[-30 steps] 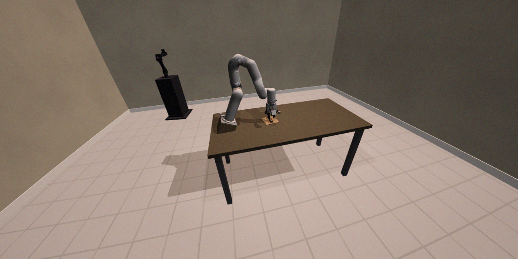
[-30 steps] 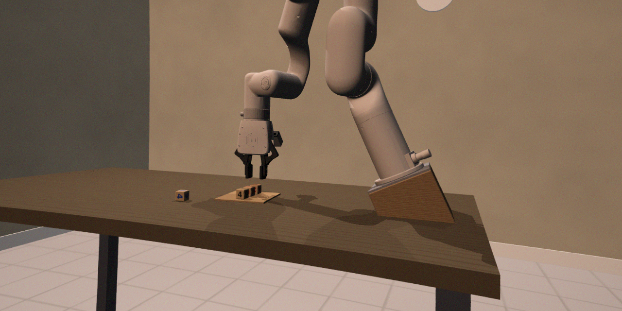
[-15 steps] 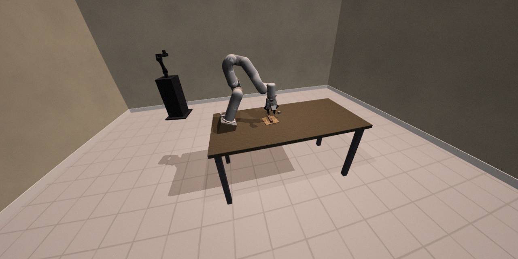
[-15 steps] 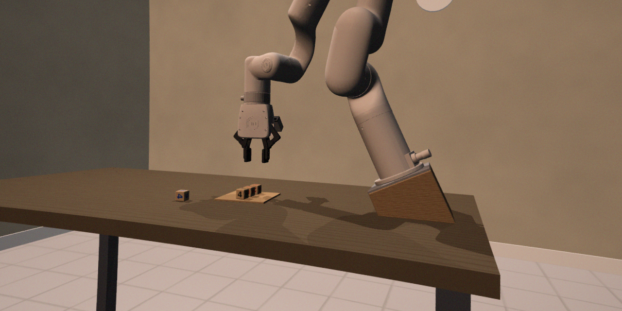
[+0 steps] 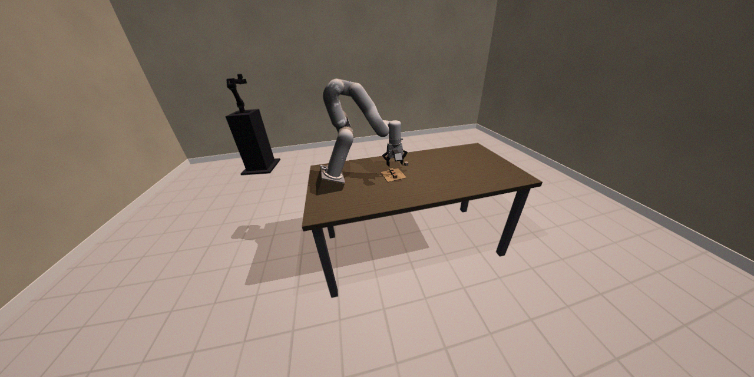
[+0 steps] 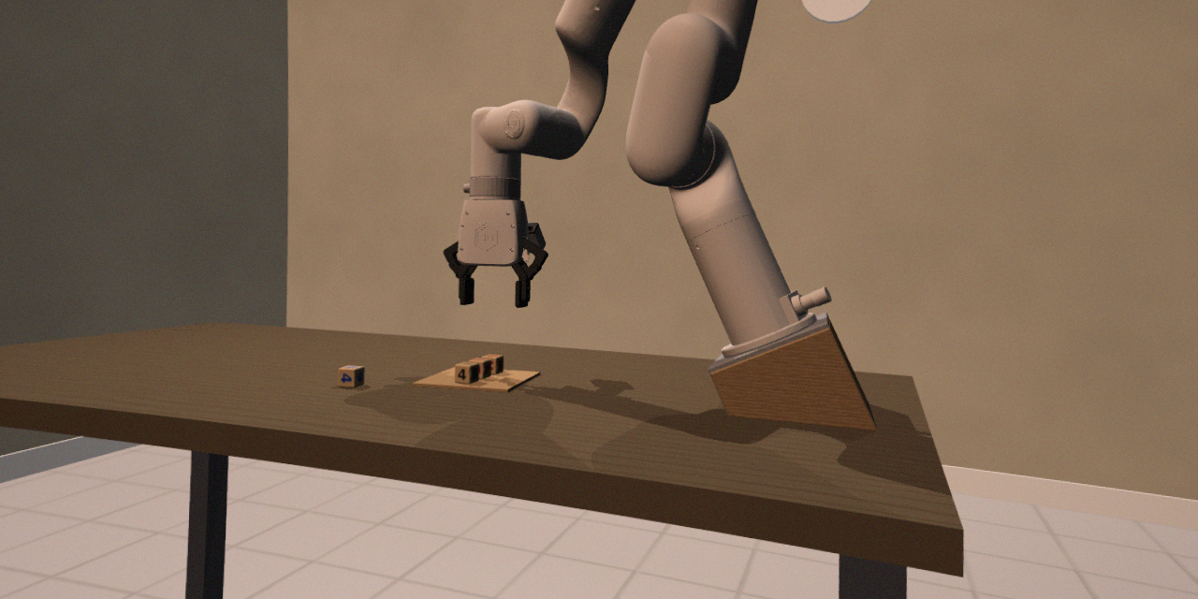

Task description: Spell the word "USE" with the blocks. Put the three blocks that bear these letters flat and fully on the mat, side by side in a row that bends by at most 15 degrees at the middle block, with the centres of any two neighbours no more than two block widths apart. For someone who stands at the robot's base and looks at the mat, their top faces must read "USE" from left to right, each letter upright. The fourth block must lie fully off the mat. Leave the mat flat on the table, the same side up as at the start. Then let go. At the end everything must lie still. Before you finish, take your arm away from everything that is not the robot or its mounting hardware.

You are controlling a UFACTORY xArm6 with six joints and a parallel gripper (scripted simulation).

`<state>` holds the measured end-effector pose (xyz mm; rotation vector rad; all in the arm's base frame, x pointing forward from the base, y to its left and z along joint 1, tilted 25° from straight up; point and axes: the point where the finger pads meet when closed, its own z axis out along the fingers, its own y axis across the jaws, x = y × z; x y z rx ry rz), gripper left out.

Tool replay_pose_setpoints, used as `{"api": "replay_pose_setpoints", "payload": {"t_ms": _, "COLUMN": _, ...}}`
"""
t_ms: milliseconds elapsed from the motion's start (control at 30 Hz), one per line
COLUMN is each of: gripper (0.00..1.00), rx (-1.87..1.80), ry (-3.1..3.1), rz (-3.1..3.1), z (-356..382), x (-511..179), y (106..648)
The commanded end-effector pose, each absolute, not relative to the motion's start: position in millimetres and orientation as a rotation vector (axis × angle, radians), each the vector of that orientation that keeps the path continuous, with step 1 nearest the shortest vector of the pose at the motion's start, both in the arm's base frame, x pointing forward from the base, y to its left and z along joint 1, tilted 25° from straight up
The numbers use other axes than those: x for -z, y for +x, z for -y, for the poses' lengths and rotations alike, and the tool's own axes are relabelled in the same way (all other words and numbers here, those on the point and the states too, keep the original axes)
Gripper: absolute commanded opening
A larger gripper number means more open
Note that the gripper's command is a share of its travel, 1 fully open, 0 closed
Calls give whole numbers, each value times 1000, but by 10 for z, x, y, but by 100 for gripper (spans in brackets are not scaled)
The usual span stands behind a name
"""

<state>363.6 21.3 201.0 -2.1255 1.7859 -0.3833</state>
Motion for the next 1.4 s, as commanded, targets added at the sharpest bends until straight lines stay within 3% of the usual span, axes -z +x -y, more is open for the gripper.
{"api": "replay_pose_setpoints", "payload": {"t_ms": 0, "gripper": 100, "rx": 387, "ry": -2123, "rz": -1784, "z": -213, "x": -2025, "y": 3645}}
{"api": "replay_pose_setpoints", "payload": {"t_ms": 1367, "gripper": 100, "rx": 387, "ry": -2123, "rz": -1784, "z": -143, "x": -2782, "y": 3296}}
